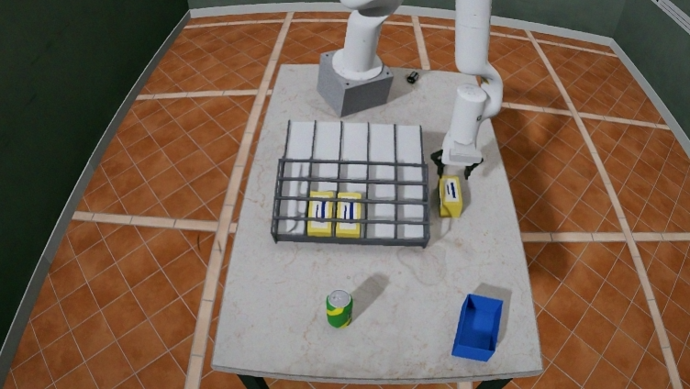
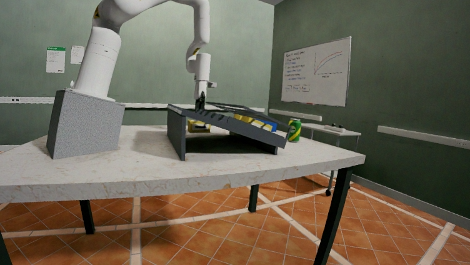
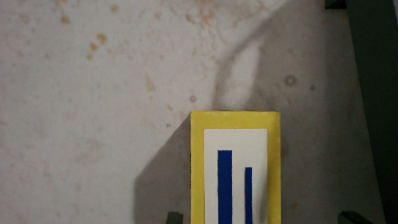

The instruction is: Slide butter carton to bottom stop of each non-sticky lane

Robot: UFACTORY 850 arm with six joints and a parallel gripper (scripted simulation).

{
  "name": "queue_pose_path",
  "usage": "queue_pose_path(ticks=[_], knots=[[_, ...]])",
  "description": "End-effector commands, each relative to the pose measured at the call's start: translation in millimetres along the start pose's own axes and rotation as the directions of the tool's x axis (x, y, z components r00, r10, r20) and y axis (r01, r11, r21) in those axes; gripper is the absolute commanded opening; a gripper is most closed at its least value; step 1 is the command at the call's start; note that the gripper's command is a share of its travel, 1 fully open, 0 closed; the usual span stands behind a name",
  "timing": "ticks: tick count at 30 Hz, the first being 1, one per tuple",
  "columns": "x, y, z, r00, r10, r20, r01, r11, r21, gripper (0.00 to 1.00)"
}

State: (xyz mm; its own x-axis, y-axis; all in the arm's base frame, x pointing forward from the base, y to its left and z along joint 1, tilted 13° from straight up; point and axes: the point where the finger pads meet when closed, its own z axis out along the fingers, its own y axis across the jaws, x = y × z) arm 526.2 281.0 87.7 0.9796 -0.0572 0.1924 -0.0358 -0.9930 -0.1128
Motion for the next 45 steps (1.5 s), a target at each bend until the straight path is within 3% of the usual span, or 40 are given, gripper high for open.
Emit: queue_pose_path(ticks=[1,5,7,8,22,24,25,41,42,45], knots=[[2,-1,17,1.0,0.0,-0.002,0.0,1.0,0.001,0.9],[2,-1,33,1.0,0.0,-0.002,0.0,1.0,0.001,0.9],[2,-1,33,1.0,0.0,-0.002,0.0,1.0,0.001,0.9],[1,-1,22,1.0,0.0,-0.001,0.0,1.0,0.001,0.9],[2,-1,69,1.0,0.0,-0.001,0.0,1.0,0.001,0.9],[2,-1,69,1.0,0.0,-0.001,0.0,1.0,0.001,0.9],[1,0,57,1.0,0.0,-0.001,0.0,1.0,0.001,0.9],[2,-1,69,1.0,0.0,-0.001,0.0,1.0,0.001,0.9],[2,-1,99,1.0,0.0,-0.001,0.0,1.0,0.001,0.9],[2,-1,99,1.0,0.0,-0.001,0.0,1.0,0.001,0.9]])
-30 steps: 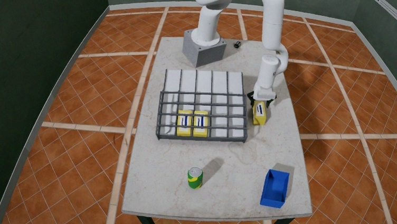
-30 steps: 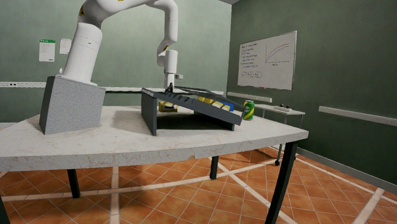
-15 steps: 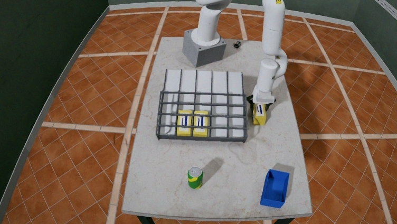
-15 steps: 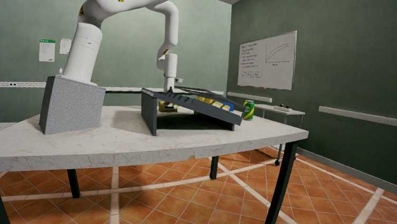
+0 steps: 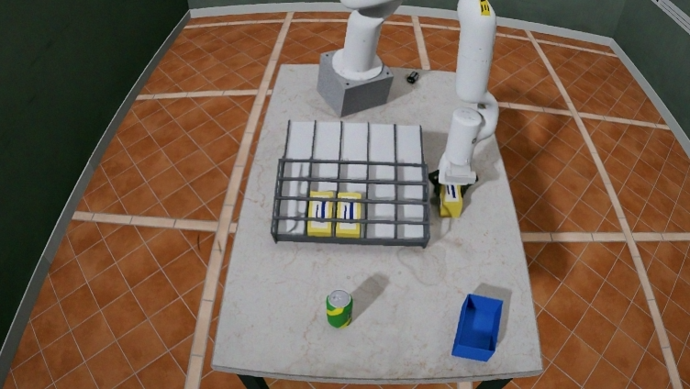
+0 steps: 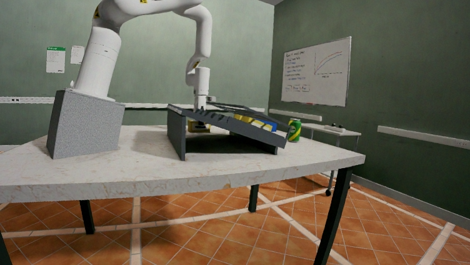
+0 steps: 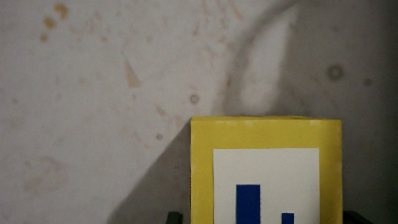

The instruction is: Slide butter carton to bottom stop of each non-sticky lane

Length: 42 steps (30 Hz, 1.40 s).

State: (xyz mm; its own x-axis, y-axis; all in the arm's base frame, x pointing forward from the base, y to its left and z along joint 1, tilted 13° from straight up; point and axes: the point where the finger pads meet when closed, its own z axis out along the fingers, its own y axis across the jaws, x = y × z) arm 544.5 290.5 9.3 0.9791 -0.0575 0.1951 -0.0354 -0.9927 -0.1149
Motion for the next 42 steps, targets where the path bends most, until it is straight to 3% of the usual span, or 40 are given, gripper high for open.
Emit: queue_pose_path(ticks=[1,13,14,42], knots=[[0.0,0.3,17.8,1.0,0.0,0.002,0.0,1.0,-0.001,0.9],[0.0,0.3,17.8,1.0,0.0,0.002,0.0,1.0,-0.001,0.9],[0.1,0.2,17.5,1.0,0.0,0.001,0.0,1.0,-0.001,0.0],[0.2,0.2,17.4,1.0,0.0,0.001,0.0,1.0,-0.001,0.0]])
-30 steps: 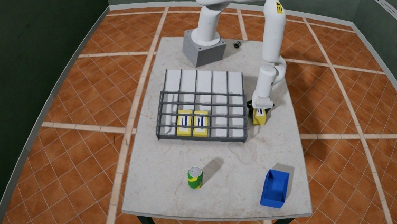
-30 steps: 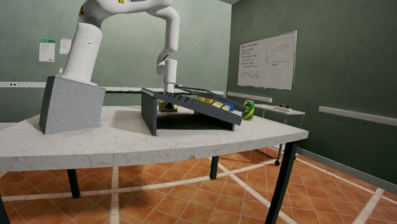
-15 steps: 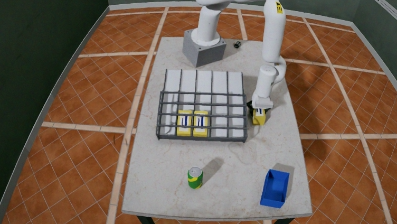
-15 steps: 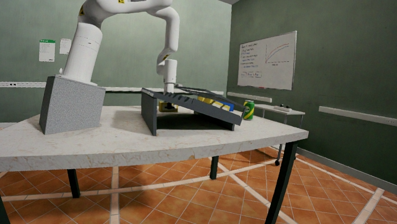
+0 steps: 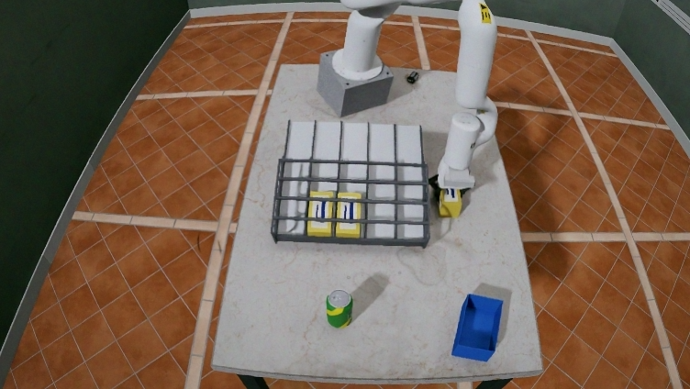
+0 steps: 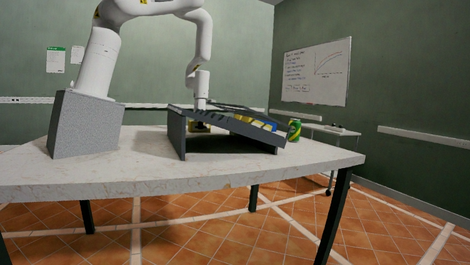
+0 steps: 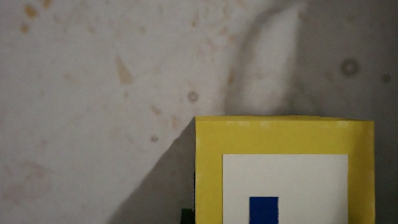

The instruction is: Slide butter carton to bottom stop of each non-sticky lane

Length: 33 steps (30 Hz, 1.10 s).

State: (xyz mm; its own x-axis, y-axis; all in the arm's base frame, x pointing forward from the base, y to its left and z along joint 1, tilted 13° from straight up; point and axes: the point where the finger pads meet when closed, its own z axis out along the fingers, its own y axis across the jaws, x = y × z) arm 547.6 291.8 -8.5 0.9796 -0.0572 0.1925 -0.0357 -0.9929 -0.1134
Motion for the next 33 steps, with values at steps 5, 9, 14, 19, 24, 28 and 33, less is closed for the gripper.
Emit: queue_pose_path(ticks=[5,9,14,19,24,28,33], knots=[[1,0,-1,1.0,0.0,-0.001,0.0,1.0,0.001,0.0],[0,0,-76,1.0,0.0,-0.001,0.0,1.0,0.001,0.0],[0,0,-101,1.0,0.0,-0.001,0.0,1.0,0.001,0.0],[0,0,-101,1.0,0.0,-0.001,0.0,1.0,0.001,0.0],[0,0,-169,1.0,0.0,-0.001,0.0,1.0,0.0,0.0],[0,0,-200,1.0,0.0,-0.001,0.0,1.0,0.0,0.0],[0,0,-262,1.0,0.0,-0.001,0.0,1.0,0.0,0.0]])
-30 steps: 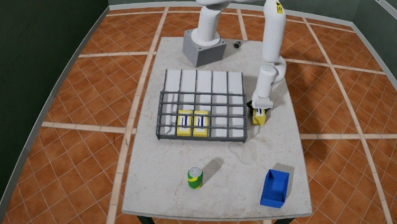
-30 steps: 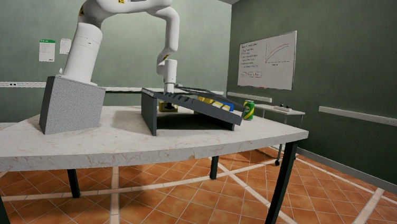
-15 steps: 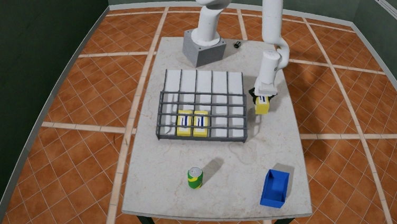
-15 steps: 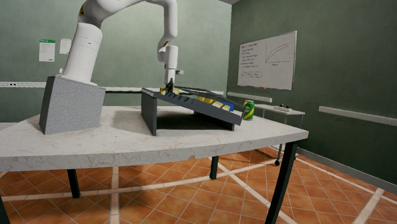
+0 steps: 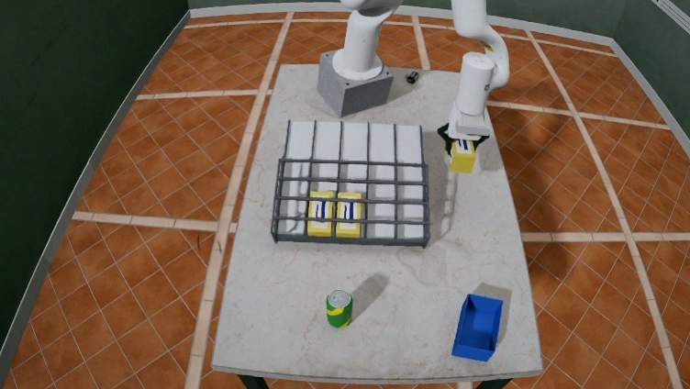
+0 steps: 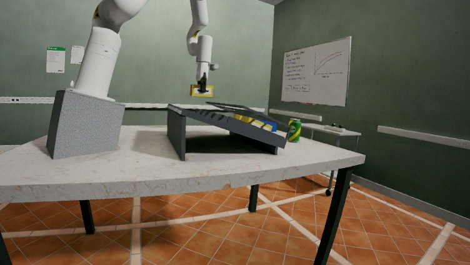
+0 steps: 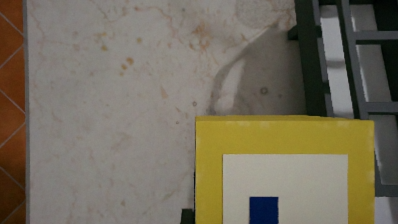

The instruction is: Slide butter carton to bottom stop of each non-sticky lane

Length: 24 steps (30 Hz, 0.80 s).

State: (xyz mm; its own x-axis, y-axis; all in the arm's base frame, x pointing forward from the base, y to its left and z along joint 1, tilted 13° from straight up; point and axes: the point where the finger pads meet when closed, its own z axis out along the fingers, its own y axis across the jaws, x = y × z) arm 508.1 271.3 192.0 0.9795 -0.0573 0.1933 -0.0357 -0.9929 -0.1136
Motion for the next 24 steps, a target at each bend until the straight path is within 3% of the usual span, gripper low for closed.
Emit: queue_pose_path(ticks=[1,6,7,10,19,23,24], knots=[[-1,1,-57,1.0,0.0,0.0,0.0,1.0,0.0,0.0],[-1,1,-57,1.0,0.0,0.0,0.0,1.0,0.0,0.0],[-26,65,-52,1.0,0.0,-0.004,0.0,1.0,0.003,0.0],[-29,71,-53,1.0,0.0,-0.004,0.0,1.0,0.003,0.0],[-73,178,-54,1.0,0.0,-0.004,0.0,1.0,0.003,0.0],[-75,184,-54,1.0,0.0,-0.004,0.0,1.0,0.003,0.0],[-92,224,-56,1.0,0.002,-0.002,-0.002,1.0,0.0,0.0]])
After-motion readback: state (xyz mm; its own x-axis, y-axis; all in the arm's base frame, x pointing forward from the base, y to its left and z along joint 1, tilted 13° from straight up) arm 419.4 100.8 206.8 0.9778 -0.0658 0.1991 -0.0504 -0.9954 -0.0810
